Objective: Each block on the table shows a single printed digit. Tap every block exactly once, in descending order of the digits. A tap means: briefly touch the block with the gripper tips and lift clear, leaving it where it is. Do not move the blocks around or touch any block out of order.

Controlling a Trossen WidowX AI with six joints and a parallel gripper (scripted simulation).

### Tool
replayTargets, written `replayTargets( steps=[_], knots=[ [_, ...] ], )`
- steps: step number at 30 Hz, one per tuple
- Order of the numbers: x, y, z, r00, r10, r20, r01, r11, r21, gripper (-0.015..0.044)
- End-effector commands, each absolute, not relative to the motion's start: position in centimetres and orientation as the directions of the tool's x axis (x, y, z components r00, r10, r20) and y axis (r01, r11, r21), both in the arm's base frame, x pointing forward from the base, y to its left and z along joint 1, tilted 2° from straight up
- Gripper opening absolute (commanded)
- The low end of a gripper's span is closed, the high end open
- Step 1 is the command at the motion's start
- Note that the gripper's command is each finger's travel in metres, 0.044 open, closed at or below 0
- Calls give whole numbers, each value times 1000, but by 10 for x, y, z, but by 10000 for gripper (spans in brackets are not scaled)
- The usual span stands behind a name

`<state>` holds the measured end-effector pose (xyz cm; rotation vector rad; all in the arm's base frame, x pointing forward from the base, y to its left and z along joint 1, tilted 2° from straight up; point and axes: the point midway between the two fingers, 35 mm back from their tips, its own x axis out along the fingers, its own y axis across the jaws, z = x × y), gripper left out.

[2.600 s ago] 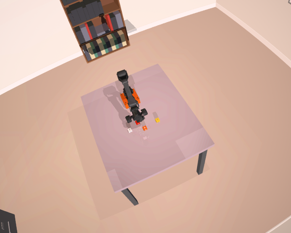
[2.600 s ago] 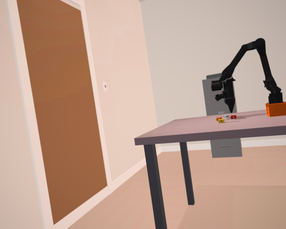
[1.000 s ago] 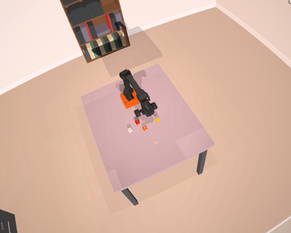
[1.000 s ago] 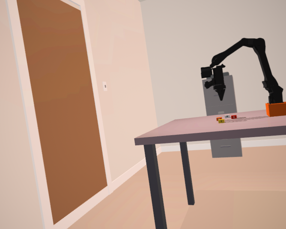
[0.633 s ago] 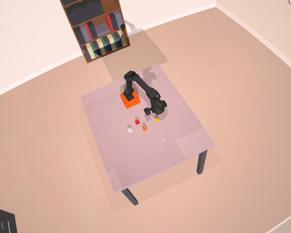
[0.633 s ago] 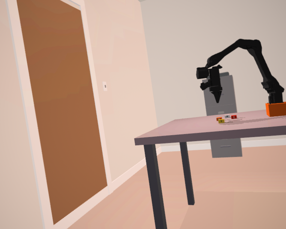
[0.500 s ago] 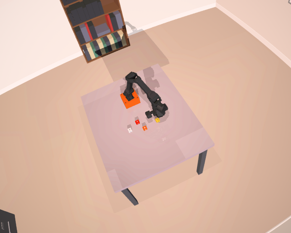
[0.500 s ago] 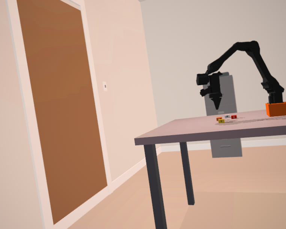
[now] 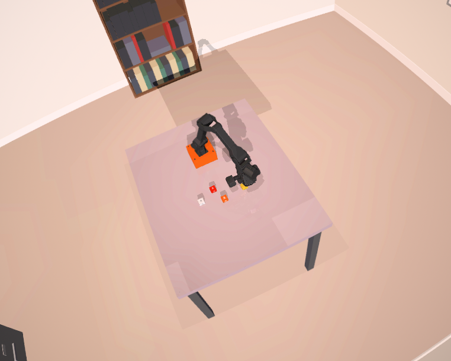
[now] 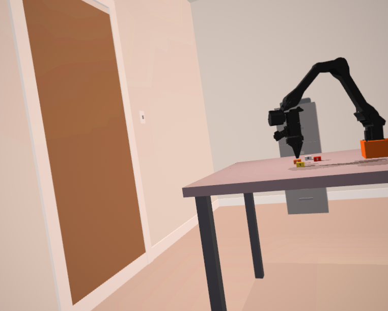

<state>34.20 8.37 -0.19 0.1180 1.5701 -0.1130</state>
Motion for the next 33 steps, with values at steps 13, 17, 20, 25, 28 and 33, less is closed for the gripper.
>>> replayTargets(
  steps=[13, 17, 20, 25, 28, 33],
  knots=[
    [339, 83, -26, -9, 3, -1000, 153, 988, 1, 20],
    [341, 83, -19, -6, 3, -1000, 147, 989, 2, 20],
    [340, 83, 5, -9, 3, -1000, 153, 988, 1, 20],
    [340, 83, 5, -9, 3, -1000, 153, 988, 1, 20],
    [327, 106, 25, -10, 5, -1000, 153, 988, 3, 99],
    [279, 159, 81, -14, 10, -1000, 153, 988, 8, 230]
  ],
)
